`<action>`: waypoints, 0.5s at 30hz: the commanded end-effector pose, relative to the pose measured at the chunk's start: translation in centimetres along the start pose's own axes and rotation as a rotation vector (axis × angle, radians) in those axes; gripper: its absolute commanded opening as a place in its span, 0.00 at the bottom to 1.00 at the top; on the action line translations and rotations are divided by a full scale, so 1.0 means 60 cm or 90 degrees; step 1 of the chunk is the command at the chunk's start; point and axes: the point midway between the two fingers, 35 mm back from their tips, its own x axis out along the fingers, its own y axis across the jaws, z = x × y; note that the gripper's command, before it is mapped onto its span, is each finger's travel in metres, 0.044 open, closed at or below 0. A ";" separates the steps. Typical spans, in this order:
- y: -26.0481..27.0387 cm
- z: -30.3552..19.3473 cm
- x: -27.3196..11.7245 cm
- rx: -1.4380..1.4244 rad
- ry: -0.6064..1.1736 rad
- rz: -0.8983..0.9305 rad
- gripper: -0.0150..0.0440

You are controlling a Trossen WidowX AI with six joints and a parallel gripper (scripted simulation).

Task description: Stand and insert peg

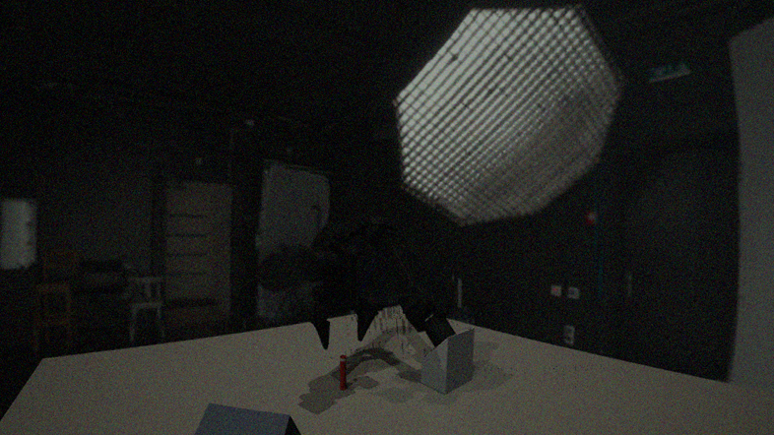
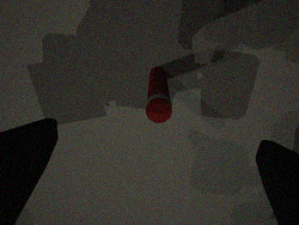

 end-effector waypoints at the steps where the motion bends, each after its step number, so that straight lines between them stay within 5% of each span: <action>1: 0.001 0.001 0.001 0.058 -0.003 0.001 1.00; 15: 0.001 0.001 0.005 0.285 -0.002 0.001 1.00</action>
